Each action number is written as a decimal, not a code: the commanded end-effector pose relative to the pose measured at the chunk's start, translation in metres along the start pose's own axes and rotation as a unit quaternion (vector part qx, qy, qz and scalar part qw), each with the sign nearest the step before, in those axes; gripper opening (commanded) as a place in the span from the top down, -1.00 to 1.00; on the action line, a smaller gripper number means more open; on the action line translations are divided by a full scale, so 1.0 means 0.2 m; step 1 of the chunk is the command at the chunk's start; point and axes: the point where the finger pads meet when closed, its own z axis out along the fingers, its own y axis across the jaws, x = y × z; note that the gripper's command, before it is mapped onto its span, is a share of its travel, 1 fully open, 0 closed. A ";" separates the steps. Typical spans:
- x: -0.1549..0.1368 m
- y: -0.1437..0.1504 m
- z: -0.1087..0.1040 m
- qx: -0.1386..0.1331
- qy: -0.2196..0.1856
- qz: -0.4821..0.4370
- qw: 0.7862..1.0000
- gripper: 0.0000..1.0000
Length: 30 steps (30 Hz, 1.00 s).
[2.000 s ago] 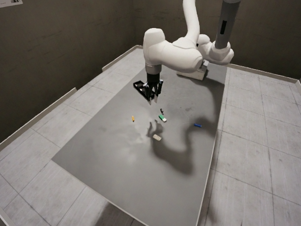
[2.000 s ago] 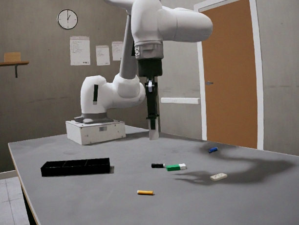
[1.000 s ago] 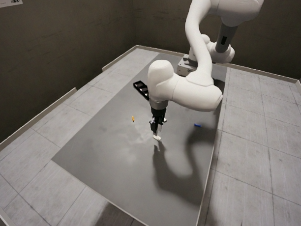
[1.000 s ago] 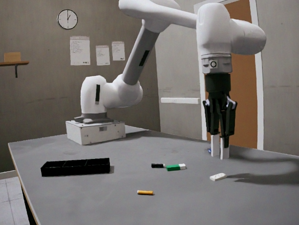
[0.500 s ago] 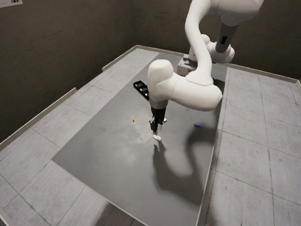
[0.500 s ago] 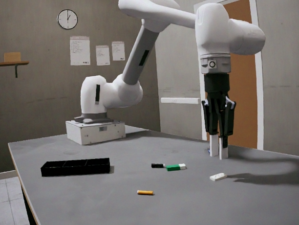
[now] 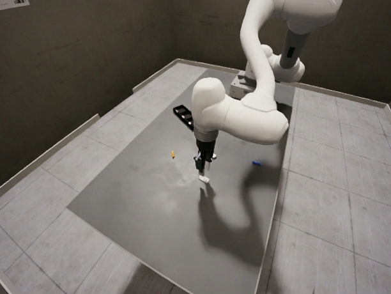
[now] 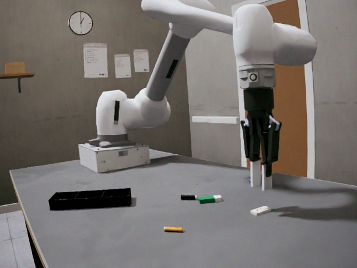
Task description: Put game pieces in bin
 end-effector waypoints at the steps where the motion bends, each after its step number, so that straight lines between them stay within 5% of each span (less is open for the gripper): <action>1: 0.00 0.00 0.05 0.000 0.000 0.000 1.000 0.36; 14: 0.00 0.00 0.26 0.000 0.000 0.000 1.000 0.36; 30: 0.00 0.00 0.32 0.000 0.000 0.000 1.000 0.36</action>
